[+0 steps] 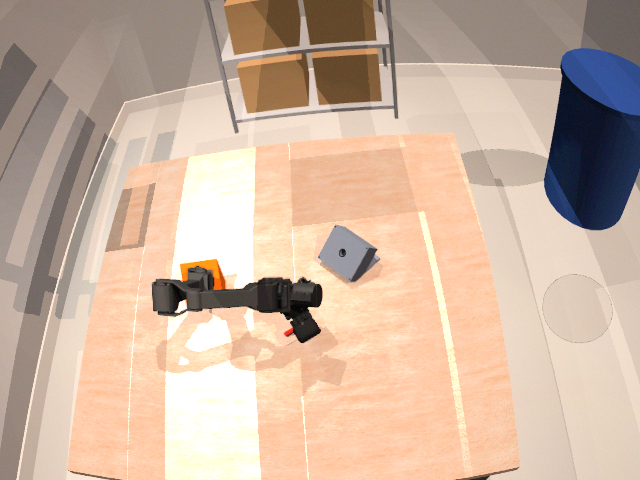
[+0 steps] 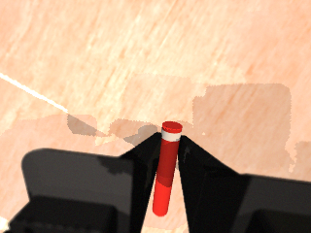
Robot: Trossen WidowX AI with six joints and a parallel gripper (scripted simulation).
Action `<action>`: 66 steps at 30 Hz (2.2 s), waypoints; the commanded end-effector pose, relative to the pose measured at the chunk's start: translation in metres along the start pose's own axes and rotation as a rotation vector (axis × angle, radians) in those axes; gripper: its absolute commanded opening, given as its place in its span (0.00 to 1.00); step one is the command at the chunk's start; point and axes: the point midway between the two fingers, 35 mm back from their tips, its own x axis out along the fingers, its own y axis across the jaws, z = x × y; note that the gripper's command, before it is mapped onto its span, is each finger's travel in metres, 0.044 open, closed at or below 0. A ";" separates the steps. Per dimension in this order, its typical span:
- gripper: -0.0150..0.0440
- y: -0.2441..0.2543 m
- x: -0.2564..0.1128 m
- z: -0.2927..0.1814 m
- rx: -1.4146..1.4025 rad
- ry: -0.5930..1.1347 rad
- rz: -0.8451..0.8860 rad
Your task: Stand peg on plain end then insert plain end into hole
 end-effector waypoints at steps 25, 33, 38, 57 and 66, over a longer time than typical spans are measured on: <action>0.34 0.000 -0.016 -0.010 -0.004 -0.250 0.000; 0.34 0.000 -0.020 -0.014 -0.005 -0.319 0.000; 0.34 0.000 -0.022 -0.017 -0.005 -0.363 0.000; 0.34 0.000 -0.030 -0.027 -0.007 -0.527 -0.001; 0.34 0.000 -0.033 -0.032 -0.008 -0.605 -0.001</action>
